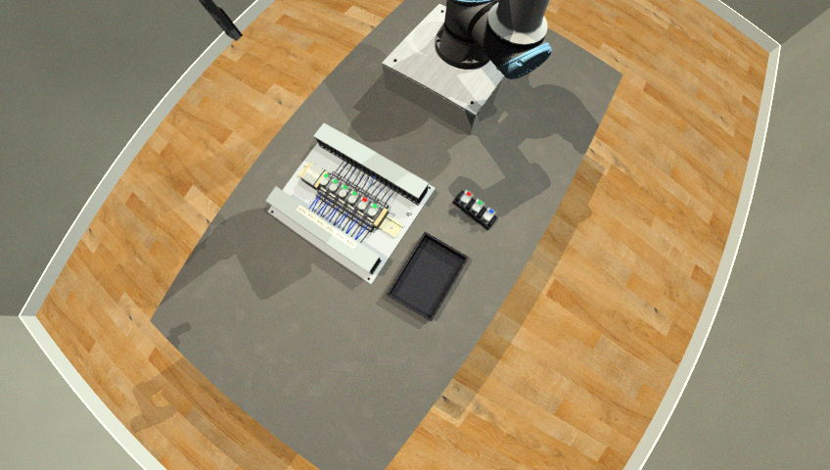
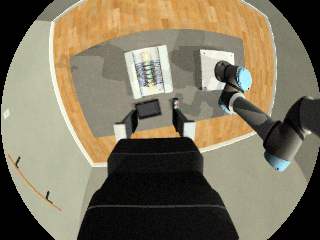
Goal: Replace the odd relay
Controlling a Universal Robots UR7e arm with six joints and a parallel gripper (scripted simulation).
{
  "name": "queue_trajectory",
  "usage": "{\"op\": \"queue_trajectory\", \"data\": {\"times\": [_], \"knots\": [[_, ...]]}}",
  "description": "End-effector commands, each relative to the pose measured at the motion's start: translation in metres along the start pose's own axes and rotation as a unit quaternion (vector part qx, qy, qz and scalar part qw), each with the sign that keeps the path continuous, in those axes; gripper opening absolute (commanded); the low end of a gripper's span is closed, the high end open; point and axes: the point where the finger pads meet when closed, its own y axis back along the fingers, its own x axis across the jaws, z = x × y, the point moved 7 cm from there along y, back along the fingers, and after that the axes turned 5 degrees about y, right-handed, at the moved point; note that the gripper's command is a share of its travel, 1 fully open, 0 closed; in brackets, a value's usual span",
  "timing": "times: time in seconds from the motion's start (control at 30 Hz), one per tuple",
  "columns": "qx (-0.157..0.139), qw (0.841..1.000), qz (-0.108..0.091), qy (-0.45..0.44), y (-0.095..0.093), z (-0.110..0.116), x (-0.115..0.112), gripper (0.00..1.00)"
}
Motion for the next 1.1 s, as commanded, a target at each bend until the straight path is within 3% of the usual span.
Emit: {"op": "queue_trajectory", "data": {"times": [0.0, 0.37, 0.53, 0.93, 1.07], "knots": [[0.063, 0.997, -0.009, 0.043, 0.000, 0.010, 0.002, 1.00], [0.063, 0.997, -0.009, 0.043, 0.000, 0.010, 0.002, 1.00], [0.111, 0.991, -0.015, 0.076, -0.001, 0.016, 0.004, 1.00], [0.111, 0.991, -0.015, 0.076, -0.001, 0.016, 0.004, 1.00], [0.110, 0.991, -0.015, 0.076, -0.048, 0.006, 0.002, 1.00]]}}
